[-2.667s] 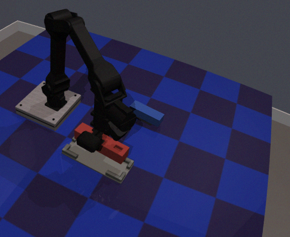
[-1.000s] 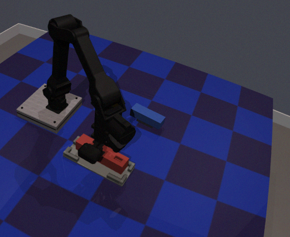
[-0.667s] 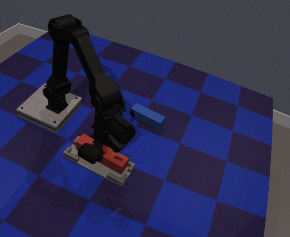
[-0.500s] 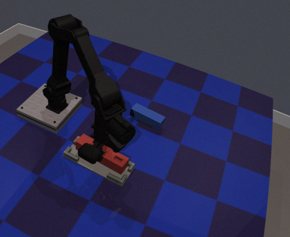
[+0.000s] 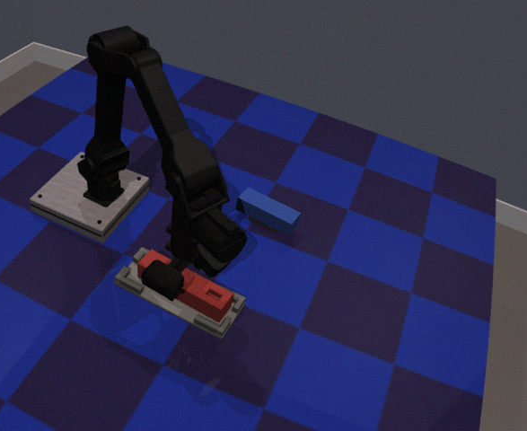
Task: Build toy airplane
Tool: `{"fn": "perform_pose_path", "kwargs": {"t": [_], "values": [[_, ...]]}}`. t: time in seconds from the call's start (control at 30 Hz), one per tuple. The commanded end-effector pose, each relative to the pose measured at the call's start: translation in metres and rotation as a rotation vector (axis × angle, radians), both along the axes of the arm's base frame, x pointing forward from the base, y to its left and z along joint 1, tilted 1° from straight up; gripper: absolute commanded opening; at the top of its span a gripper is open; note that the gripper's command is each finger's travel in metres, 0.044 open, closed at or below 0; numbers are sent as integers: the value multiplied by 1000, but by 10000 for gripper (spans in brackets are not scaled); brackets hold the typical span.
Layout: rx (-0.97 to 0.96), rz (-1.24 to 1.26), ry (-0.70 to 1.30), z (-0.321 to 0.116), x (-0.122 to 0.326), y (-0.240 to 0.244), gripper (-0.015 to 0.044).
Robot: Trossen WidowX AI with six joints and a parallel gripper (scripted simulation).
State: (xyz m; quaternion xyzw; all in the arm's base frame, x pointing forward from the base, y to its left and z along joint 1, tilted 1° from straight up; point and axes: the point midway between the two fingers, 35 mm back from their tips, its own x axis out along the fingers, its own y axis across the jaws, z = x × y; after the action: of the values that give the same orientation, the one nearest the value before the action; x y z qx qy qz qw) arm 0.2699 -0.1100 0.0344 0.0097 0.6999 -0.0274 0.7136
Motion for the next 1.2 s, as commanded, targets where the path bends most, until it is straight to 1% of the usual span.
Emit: {"fn": "perform_pose_path", "kwargs": {"t": [0.0, 0.07, 0.23, 0.3, 0.37, 0.57, 0.63, 0.77, 0.9, 1.03, 1.17], "values": [[0, -3, -1, 5, 1, 0, 440], [1, -11, -3, 21, 3, -1, 440], [1, -6, -2, 85, 2, 1, 440], [1, 1, 0, 101, 0, 2, 440], [1, 3, 1, 106, 0, 2, 440], [1, -24, 0, 102, 2, 0, 440], [2, -24, -1, 101, 8, 9, 440], [7, -24, -3, 98, 36, 61, 440], [12, -24, -4, 94, 54, 123, 440], [17, -24, -4, 90, 58, 186, 440], [21, -24, -3, 85, 51, 247, 440]]}}
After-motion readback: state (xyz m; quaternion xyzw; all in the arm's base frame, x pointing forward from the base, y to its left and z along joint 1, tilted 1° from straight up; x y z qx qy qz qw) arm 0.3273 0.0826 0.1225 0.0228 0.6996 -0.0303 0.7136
